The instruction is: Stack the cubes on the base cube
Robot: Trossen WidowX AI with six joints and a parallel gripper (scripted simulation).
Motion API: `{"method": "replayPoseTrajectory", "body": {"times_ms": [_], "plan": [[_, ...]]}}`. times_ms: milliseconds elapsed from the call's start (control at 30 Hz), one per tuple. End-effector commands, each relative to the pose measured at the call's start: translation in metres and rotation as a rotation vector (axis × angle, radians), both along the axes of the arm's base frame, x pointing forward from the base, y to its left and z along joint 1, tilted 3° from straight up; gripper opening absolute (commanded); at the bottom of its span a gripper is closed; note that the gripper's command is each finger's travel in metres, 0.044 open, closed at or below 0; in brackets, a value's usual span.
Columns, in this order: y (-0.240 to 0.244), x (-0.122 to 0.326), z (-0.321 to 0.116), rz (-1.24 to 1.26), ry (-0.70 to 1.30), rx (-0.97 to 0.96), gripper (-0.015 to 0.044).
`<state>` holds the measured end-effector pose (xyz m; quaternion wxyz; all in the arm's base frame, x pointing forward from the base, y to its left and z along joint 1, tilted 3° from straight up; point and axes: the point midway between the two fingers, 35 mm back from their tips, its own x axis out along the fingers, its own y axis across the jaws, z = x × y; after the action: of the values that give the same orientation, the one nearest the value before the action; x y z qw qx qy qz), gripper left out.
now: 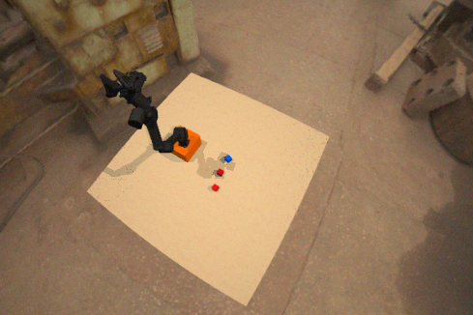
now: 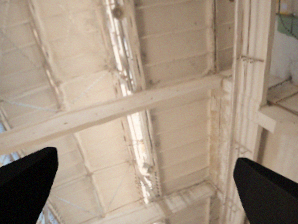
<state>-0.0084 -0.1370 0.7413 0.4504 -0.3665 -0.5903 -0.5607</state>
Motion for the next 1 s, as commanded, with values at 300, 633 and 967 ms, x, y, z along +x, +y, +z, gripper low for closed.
{"method": "replayPoseTrajectory", "body": {"times_ms": [300,633,967], "plan": [[0.083,-0.028,-0.002,-0.338,-0.024,-0.143,0.0265],[0.186,-0.031,-0.012,-0.872,-0.112,-0.249,0.0265],[0.292,0.009,-0.044,-1.456,-0.306,-0.378,0.0265]]}}
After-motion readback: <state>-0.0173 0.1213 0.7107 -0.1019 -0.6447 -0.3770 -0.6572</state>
